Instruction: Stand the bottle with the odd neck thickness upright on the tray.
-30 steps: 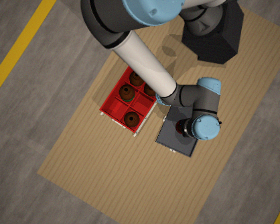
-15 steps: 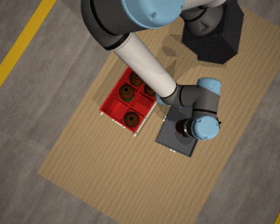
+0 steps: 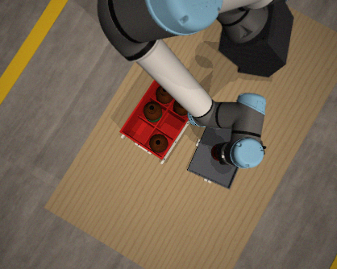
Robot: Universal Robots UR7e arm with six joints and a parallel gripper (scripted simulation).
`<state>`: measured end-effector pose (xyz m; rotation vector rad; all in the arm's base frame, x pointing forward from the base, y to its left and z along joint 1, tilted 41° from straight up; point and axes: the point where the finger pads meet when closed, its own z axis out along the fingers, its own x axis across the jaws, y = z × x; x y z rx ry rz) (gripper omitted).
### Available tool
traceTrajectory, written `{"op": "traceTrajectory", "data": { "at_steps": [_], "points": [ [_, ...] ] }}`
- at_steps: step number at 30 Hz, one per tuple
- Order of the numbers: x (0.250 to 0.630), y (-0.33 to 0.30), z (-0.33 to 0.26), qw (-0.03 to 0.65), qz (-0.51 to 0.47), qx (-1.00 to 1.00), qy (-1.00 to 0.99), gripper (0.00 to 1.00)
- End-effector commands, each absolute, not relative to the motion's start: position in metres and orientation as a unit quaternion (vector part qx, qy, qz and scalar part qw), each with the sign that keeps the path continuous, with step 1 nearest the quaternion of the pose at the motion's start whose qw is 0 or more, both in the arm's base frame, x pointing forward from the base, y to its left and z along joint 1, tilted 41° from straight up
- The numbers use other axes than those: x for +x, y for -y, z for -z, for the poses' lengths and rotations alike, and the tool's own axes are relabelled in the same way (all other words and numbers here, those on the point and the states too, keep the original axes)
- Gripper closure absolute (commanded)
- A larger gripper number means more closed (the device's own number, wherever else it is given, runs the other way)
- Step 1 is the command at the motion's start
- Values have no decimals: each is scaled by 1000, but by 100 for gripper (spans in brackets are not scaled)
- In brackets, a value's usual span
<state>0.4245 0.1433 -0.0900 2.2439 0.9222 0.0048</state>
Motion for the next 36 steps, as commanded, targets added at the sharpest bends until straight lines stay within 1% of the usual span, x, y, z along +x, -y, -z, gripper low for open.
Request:
{"op": "traceTrajectory", "data": {
  "at_steps": [1, 30, 31, 36],
  "points": [
    [425, -144, 90, 350, -3, 866, -356, 100],
    [425, -144, 90, 350, -3, 866, -356, 100],
    [425, -144, 90, 350, -3, 866, -356, 0],
    [425, -144, 90, 350, -3, 866, -356, 0]
  ]
}}
